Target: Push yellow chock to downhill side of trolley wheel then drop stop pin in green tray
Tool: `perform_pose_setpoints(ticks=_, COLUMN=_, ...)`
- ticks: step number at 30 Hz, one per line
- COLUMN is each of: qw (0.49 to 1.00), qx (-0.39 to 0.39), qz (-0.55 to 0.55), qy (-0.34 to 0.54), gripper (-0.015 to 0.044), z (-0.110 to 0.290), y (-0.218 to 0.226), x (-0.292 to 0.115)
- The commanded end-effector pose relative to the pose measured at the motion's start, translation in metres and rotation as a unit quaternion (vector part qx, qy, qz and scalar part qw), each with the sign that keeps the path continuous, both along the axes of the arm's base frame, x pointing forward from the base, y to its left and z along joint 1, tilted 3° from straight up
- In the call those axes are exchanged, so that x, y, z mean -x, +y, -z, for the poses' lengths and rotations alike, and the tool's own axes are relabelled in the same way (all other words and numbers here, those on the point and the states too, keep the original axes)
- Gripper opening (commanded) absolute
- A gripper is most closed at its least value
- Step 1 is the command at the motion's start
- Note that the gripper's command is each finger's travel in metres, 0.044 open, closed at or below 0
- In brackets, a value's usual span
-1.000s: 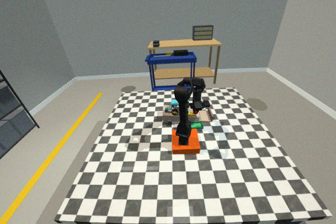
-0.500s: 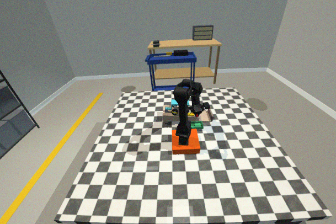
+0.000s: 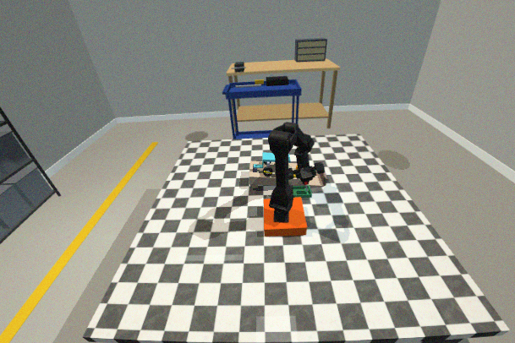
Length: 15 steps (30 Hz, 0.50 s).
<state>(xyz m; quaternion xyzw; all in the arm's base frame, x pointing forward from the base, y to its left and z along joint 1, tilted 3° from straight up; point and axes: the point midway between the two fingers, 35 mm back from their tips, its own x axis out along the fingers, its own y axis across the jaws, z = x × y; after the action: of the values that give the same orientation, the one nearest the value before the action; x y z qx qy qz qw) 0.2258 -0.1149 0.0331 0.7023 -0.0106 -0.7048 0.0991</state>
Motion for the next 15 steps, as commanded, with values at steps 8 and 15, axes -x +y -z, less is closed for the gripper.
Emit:
perform_pose_setpoints(ticks=8, qw=1.0, qx=0.0, qz=-0.002, qy=0.005, gripper=0.019, z=0.004, y=0.0037, x=0.001)
perform_pose_setpoints(ticks=15, qw=1.0, qx=0.0, qz=-0.002, qy=0.005, gripper=0.019, z=0.005, y=0.008, x=0.0007)
